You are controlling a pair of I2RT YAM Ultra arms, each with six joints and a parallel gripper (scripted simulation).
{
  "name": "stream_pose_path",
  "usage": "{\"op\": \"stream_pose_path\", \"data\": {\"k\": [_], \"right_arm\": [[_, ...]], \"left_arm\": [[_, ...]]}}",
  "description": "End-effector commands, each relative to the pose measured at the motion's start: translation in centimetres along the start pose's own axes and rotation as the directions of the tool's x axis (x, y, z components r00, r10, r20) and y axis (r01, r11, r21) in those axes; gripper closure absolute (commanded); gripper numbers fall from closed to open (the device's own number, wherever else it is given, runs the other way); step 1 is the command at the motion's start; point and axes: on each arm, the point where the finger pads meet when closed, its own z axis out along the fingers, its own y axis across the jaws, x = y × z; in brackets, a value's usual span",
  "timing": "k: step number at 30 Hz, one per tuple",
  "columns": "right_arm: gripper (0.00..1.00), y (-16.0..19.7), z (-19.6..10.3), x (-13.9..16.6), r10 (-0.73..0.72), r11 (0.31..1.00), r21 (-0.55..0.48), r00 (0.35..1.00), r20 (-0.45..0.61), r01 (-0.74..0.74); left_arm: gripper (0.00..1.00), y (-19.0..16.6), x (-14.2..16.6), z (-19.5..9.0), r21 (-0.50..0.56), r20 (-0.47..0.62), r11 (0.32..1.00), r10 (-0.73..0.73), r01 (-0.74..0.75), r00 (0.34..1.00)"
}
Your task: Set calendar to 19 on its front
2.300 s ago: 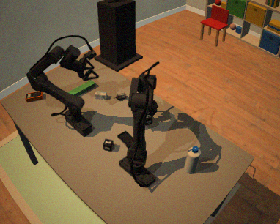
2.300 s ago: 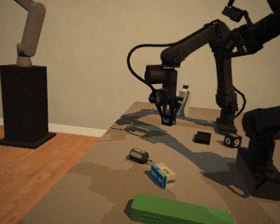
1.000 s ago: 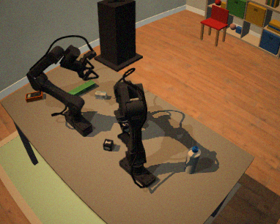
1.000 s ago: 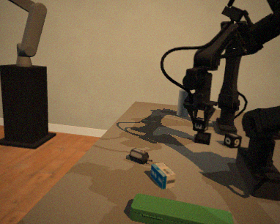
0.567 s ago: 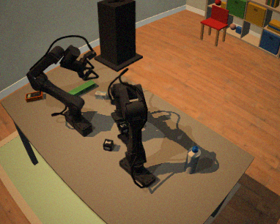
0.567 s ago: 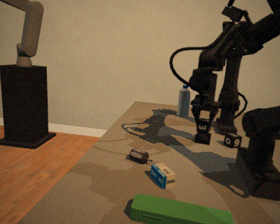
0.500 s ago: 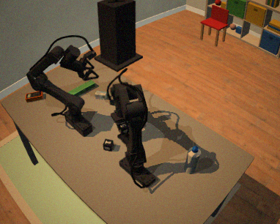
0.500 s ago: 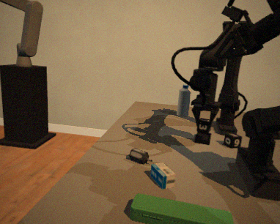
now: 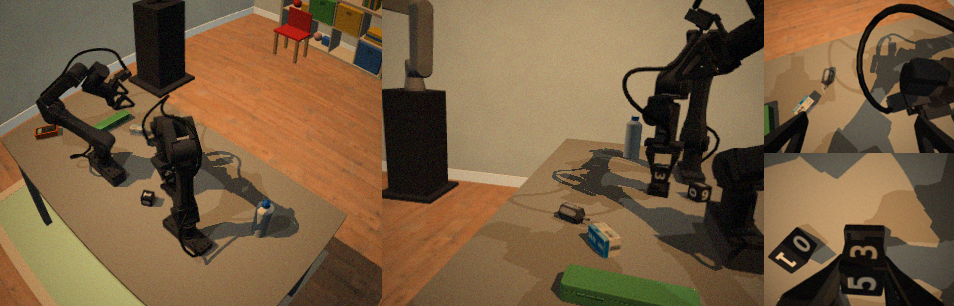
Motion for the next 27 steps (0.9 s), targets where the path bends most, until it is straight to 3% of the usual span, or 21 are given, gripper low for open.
{"op": "stream_pose_path", "data": {"k": [1,27], "right_arm": [[0.6,0.0,-0.2,-0.5,-0.036,0.999,0.019,0.999,0.037,0.035],[0.6,-0.1,0.9,0.2,-0.036,0.999,0.016,0.998,0.043,0.035]], "left_arm": [[0.0,0.0,0.0,0.5,-0.018,-0.008,1.0,0.005,-0.005,1.0],[0.0,0.0,0.0,0.5,-0.018,-0.008,1.0,0.005,-0.005,1.0]]}}
